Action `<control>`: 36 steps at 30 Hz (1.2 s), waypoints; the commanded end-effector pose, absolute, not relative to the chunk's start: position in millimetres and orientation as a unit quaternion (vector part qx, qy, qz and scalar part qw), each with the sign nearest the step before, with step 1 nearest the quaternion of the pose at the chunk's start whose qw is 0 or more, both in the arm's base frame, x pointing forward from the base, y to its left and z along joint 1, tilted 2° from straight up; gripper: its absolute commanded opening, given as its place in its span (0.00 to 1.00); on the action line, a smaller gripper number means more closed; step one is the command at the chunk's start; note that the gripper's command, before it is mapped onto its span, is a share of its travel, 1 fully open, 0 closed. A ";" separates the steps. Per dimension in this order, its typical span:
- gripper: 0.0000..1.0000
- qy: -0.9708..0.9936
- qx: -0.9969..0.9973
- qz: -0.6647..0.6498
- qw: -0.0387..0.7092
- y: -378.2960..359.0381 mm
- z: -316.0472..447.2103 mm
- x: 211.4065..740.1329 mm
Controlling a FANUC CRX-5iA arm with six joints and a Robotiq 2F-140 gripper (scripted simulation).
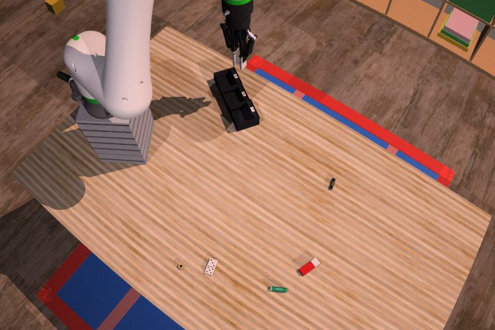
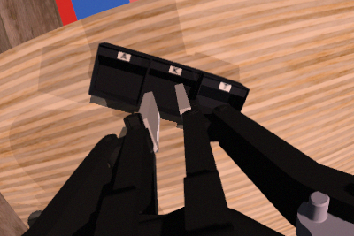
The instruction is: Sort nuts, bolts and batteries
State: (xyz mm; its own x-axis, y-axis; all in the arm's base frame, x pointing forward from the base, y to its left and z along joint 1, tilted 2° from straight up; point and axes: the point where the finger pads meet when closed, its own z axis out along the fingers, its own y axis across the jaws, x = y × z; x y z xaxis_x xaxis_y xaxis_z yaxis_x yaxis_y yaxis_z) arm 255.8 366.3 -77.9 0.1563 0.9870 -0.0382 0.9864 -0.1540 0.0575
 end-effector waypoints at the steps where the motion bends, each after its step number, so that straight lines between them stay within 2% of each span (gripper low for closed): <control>1: 0.23 0.707 0.707 -0.003 0.025 354.7 -85.3 292.4; 36: 0.23 0.740 0.672 -0.008 0.019 258.2 -130.4 527.8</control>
State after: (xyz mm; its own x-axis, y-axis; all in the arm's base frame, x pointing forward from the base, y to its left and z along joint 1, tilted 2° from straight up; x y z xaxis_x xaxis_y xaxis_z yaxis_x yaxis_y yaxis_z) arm 500.2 267.1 -124.7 -0.0940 0.9948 -0.0396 0.9953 0.0948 0.0186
